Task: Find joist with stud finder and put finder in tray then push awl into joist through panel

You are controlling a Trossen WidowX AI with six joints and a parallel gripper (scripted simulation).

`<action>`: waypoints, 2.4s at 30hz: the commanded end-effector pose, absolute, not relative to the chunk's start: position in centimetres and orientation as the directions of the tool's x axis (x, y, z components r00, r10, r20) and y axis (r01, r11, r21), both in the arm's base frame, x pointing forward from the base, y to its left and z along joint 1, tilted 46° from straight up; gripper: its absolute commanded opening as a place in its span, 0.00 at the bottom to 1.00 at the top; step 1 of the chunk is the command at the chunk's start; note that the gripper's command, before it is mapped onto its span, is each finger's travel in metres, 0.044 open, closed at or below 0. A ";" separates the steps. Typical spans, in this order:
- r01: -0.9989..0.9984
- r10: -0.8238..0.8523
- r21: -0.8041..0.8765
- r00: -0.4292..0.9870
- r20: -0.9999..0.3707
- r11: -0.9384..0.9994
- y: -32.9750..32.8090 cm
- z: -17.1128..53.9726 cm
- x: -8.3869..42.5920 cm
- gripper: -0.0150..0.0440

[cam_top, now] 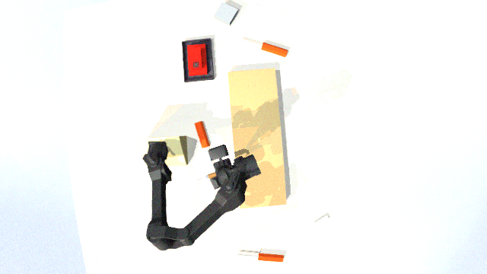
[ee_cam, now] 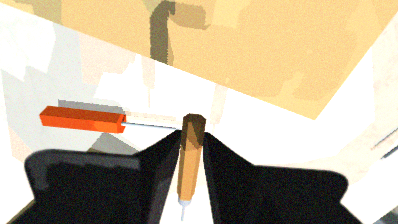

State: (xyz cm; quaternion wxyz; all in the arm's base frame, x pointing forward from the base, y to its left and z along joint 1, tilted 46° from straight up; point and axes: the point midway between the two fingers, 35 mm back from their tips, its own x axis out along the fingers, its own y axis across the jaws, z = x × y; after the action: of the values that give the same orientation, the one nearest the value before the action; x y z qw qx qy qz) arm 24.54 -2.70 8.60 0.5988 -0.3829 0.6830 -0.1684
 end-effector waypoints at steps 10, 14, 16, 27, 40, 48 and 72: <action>-0.430 -0.625 -0.555 -0.028 -0.781 0.712 -0.1 7.6 24.8 0.25; -0.521 -0.520 -0.418 -0.059 -0.852 0.744 1.5 5.8 25.3 0.25; -0.564 -0.463 -0.348 -0.071 -0.883 0.749 2.4 5.0 25.6 0.25; -0.772 -0.124 0.003 -0.106 -0.987 0.636 7.4 1.3 27.9 0.25; -0.947 0.286 0.176 -0.096 -0.954 0.269 13.2 -0.8 31.1 0.25; -0.995 0.515 0.102 -0.086 -0.853 0.003 16.4 -1.0 32.9 0.25; -0.992 0.628 0.002 -0.081 -0.774 -0.125 17.2 -1.5 34.1 0.25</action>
State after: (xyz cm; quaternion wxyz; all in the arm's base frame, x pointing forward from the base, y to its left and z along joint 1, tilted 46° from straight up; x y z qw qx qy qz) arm 34.11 17.36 -1.05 0.5985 -0.3236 0.2855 0.6750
